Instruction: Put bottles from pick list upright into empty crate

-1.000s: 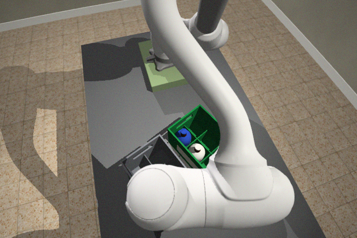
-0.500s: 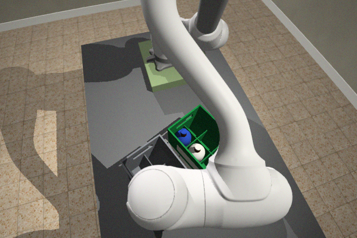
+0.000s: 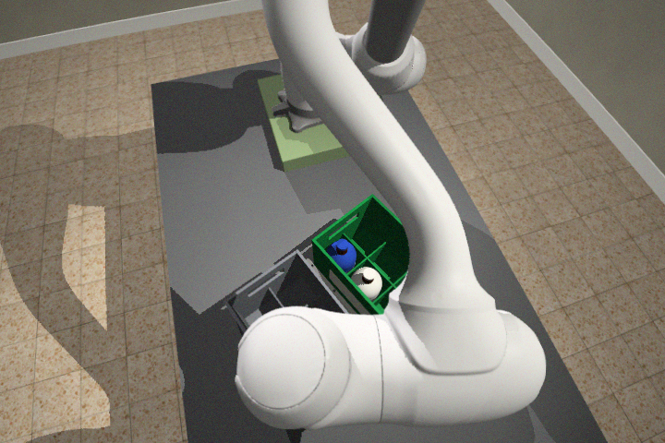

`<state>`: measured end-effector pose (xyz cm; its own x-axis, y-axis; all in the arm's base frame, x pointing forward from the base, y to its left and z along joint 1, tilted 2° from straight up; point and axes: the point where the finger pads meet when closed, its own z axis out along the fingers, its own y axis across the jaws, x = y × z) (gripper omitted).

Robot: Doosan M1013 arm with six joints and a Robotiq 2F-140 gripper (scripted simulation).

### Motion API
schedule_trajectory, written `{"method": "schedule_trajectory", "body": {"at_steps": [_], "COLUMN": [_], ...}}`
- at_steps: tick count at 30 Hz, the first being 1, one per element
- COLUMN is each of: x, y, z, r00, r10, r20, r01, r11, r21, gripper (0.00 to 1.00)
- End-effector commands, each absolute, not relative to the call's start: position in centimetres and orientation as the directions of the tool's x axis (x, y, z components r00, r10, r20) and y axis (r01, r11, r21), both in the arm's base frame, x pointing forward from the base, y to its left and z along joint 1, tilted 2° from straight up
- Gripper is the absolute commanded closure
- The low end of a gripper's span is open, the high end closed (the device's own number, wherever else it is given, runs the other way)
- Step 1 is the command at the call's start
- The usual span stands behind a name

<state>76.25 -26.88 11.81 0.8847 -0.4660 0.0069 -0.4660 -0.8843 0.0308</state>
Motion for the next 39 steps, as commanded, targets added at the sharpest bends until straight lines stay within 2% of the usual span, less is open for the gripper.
{"method": "schedule_trajectory", "body": {"at_steps": [1, 27, 39], "x": [76.3, 76.3, 76.3], "y": [-26.9, -26.9, -26.8], "z": [11.8, 11.8, 13.5], "r00": [0.885, 0.885, 0.885], "r10": [-0.466, -0.466, -0.466], "r20": [0.007, 0.007, 0.007], "r01": [-0.466, -0.466, -0.466], "r11": [-0.884, -0.884, -0.884], "r21": [0.03, 0.03, 0.03], "gripper": [1.0, 1.0, 1.0]}}
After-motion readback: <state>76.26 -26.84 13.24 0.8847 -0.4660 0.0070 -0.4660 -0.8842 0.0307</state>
